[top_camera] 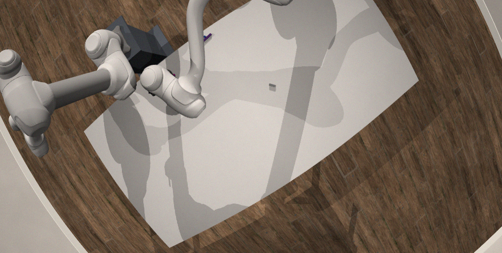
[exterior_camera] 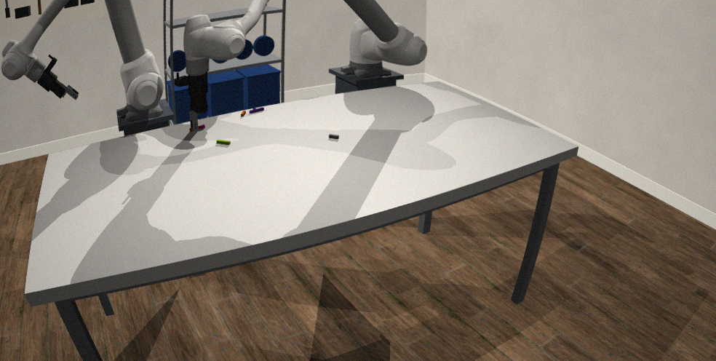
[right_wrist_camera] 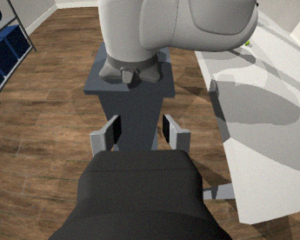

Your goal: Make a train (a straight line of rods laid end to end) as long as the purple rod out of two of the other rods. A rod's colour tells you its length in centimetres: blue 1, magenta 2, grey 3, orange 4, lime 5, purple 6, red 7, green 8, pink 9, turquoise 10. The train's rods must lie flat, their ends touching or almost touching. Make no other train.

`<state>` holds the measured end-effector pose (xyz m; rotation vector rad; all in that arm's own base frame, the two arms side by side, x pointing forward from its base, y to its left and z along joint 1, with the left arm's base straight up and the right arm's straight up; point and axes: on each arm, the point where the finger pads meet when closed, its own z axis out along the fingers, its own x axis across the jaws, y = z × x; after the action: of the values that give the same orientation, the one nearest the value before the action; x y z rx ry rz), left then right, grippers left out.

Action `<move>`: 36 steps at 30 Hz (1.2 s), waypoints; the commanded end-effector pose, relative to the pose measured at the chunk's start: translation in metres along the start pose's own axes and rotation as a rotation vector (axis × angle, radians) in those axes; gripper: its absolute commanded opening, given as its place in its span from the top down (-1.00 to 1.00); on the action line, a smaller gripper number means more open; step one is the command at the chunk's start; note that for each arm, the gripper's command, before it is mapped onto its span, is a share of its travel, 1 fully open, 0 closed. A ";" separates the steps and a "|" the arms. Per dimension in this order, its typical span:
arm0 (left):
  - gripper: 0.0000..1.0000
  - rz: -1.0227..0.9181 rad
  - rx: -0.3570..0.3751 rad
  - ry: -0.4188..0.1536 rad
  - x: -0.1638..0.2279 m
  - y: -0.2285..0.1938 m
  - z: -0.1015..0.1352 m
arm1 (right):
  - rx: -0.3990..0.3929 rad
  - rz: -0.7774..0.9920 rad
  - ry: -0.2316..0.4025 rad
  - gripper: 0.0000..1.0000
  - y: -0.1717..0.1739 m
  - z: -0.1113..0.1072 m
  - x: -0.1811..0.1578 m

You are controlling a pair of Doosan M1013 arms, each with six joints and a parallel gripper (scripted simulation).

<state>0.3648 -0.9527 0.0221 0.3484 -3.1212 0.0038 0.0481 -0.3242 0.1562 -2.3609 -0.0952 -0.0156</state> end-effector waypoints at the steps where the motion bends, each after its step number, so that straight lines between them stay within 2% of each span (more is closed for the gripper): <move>1: 0.52 -0.002 -0.002 -0.004 0.000 0.000 0.005 | 0.007 -0.004 -0.007 -1.00 -0.004 0.000 -0.004; 36: 0.52 -0.001 -0.003 -0.004 0.000 0.005 0.003 | 0.007 -0.004 -0.007 -1.00 -0.004 0.000 -0.004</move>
<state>0.3643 -0.9513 0.0204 0.3484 -3.1214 0.0052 0.0481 -0.3242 0.1562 -2.3609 -0.0952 -0.0156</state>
